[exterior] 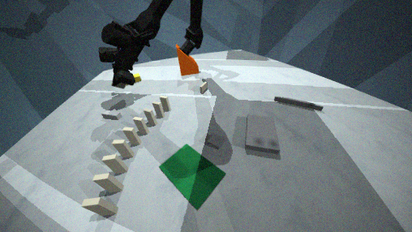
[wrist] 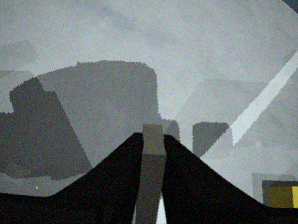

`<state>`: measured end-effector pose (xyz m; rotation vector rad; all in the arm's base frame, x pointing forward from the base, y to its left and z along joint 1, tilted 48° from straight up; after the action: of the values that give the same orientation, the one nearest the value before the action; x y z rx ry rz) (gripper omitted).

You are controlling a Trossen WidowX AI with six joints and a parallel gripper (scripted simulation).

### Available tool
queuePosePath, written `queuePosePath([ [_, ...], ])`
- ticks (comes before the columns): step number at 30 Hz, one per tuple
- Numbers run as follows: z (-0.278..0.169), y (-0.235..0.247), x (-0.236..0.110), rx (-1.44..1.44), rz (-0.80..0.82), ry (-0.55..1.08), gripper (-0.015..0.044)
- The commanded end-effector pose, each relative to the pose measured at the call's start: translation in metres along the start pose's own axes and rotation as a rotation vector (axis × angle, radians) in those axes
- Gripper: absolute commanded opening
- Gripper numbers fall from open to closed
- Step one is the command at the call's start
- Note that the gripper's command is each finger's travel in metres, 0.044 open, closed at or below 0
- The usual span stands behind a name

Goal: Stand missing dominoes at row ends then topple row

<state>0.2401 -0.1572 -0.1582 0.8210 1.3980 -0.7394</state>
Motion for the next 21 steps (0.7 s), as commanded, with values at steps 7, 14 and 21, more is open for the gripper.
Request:
queuePosePath([
  [7, -0.011, 0.002, -0.005, 0.035, -0.003, -0.169, 0.0025],
  [14, -0.021, 0.003, -0.011, 0.061, 0.011, -0.290, 0.0025],
  [21, -0.031, 0.003, -0.021, 0.092, 0.036, -0.408, 0.0025],
])
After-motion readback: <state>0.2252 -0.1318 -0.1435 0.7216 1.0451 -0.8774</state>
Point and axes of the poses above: the point midway between the two fingers, 35 mm back from their tips, its own x axis out along the fingers, its own y axis across the jaws, z = x × y, the point moved 6 cm from there along -x, back along the fingers, and after that the axes turned 2 degrees about x, right-handed, at the moved point
